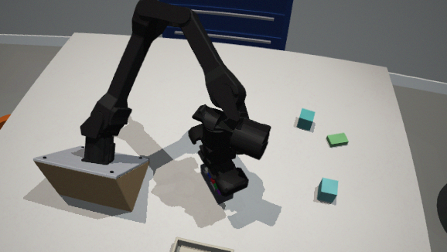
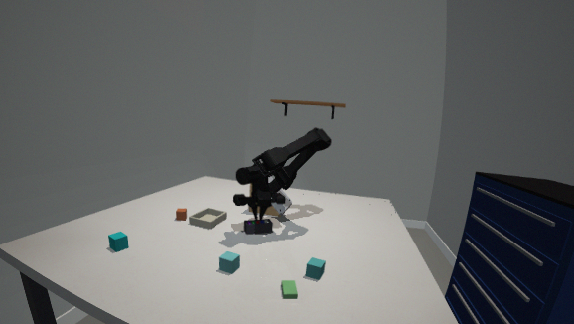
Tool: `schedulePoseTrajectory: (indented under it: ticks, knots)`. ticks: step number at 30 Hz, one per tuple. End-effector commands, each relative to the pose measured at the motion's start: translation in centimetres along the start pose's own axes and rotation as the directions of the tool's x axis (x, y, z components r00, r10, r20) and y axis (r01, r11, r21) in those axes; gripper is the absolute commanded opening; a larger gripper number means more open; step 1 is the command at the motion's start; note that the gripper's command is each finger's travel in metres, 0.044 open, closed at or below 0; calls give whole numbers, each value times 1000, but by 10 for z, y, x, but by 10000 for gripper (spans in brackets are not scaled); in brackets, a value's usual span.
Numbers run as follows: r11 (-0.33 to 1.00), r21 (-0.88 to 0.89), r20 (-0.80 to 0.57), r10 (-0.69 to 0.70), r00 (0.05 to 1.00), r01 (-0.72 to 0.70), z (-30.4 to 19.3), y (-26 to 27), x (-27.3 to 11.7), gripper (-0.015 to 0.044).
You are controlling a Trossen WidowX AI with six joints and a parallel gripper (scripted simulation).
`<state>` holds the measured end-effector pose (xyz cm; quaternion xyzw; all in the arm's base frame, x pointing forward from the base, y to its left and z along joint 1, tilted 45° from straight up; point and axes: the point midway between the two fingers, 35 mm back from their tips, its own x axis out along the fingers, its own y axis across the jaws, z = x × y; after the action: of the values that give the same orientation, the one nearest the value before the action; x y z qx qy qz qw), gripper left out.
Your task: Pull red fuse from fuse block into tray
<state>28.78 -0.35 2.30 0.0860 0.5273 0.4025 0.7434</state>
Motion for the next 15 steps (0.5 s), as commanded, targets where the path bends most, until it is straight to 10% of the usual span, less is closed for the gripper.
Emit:
schedulePoseTrajectory:
  ticks: [1,15]
  knots:
    - [1000,3,3,2,1000,-2,0,0,2,61]
    - [1000,3,3,2,1000,-2,0,0,11,61]
